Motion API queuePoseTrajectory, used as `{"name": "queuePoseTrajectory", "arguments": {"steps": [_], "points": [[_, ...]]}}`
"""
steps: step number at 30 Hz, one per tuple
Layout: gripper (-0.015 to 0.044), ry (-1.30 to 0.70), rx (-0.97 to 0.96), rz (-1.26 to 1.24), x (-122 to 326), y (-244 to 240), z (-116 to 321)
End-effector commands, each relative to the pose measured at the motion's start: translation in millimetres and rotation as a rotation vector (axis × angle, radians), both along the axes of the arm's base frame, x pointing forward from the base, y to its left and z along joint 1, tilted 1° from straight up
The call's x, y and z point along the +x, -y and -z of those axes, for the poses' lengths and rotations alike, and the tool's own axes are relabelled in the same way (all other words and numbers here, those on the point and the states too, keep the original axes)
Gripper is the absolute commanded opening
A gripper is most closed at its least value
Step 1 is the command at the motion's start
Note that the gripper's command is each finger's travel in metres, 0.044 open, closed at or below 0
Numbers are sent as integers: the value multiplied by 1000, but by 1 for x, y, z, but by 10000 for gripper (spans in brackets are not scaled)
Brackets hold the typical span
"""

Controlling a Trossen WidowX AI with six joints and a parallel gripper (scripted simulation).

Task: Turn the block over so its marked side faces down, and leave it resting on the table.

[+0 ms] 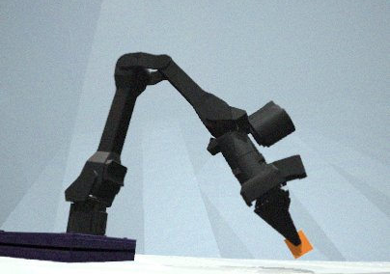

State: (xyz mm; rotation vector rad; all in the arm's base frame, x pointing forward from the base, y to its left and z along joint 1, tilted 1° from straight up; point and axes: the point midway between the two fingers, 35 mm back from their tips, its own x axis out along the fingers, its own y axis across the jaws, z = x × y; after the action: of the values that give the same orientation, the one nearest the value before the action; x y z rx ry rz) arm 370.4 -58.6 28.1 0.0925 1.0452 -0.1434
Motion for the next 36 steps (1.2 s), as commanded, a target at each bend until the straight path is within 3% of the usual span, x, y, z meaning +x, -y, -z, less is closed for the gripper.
{"name": "queuePoseTrajectory", "arguments": {"steps": [1, 18, 36], "points": [[0, 32, -10, -2, 1, 1, 3], [0, 289, -52, 0, 11, 2, 31], [0, 523, -90, 1, -4, 0, 29]]}}
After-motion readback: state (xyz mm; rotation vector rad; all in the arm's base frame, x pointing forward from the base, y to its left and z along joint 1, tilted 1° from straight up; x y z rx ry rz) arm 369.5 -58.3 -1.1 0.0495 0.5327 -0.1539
